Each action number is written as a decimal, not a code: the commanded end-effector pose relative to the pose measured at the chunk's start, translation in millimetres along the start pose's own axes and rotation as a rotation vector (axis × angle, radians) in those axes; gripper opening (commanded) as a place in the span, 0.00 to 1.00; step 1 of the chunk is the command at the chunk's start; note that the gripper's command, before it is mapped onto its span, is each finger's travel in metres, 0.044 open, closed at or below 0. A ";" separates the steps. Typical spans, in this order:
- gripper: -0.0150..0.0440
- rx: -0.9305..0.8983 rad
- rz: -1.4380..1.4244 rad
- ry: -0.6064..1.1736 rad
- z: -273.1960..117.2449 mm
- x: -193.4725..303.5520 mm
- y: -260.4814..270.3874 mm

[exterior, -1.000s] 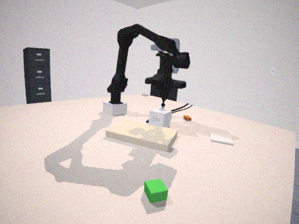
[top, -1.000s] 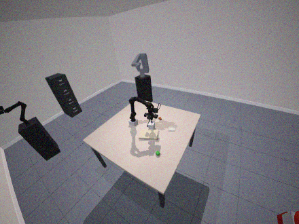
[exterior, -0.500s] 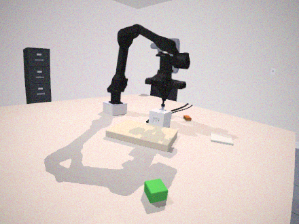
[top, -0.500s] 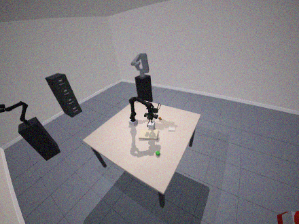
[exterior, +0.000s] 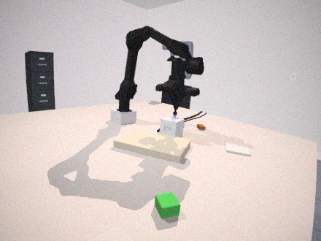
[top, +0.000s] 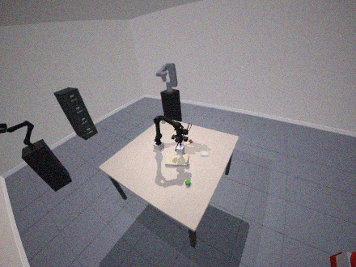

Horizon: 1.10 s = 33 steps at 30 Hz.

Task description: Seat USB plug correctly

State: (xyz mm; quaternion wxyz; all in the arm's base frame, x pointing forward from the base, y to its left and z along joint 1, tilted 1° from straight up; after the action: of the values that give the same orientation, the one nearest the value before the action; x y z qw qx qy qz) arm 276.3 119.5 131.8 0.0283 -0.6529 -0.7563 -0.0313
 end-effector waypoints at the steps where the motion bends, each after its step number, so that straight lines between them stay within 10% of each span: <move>1: 0.25 0.000 -0.004 0.006 1.0 0.5 0.2; 33: 0.25 0.000 -0.004 0.006 4.8 0.2 0.2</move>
State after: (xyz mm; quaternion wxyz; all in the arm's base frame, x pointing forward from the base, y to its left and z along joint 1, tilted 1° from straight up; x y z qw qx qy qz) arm 276.4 119.5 127.9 0.0283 -0.6529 -0.7562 -0.0313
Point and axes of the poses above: the point midway between the two fingers, 35 mm back from their tips, its own z axis out along the fingers, its own y axis across the jaws, x = y × z, the point moved 3 cm from there along -z, back along the fingers, and after that the axes turned 14 degrees about z, right-handed, at the moved point
